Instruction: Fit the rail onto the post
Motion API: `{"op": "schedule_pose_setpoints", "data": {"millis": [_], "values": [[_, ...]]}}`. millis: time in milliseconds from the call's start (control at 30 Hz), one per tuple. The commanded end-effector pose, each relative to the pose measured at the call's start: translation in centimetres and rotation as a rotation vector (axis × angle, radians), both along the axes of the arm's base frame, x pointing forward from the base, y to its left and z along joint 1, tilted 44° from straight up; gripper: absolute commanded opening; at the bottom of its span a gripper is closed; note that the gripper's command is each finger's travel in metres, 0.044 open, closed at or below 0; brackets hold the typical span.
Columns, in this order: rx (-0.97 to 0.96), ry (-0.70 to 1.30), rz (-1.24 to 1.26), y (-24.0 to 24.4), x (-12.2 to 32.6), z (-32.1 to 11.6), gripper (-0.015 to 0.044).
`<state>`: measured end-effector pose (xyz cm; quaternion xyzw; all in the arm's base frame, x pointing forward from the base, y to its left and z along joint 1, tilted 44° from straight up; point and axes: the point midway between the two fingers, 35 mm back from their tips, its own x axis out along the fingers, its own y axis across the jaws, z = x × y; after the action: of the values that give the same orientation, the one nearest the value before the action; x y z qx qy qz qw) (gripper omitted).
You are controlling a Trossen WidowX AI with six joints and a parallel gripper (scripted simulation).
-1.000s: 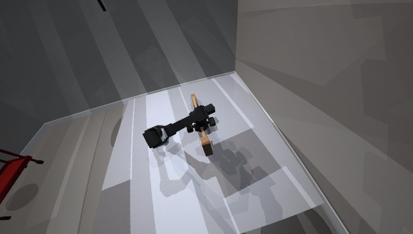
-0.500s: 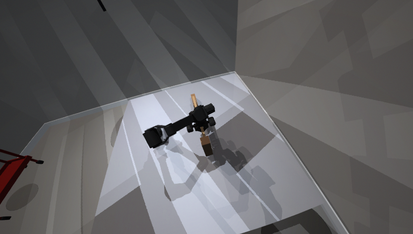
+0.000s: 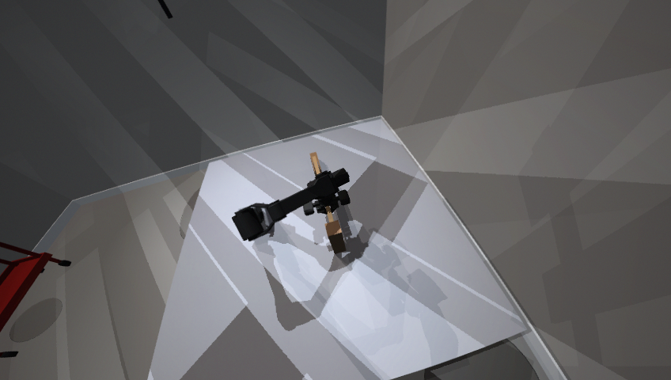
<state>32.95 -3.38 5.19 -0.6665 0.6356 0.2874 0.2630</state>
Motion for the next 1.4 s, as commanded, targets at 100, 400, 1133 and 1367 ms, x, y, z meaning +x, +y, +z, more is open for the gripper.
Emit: {"op": "schedule_pose_setpoints", "data": {"millis": [100, 400, 1133, 1367], "values": [[0.001, -0.001, 0.004, -0.06, 0.04, 0.32, 0.0], [0.0, -0.001, 0.004, -0.12, 0.04, 0.59, 0.0], [0.0, -0.001, 0.004, -0.45, 0.07, 1.05, 0.0], [0.0, -0.001, 0.004, -0.66, 0.08, 1.14, 0.0]]}}
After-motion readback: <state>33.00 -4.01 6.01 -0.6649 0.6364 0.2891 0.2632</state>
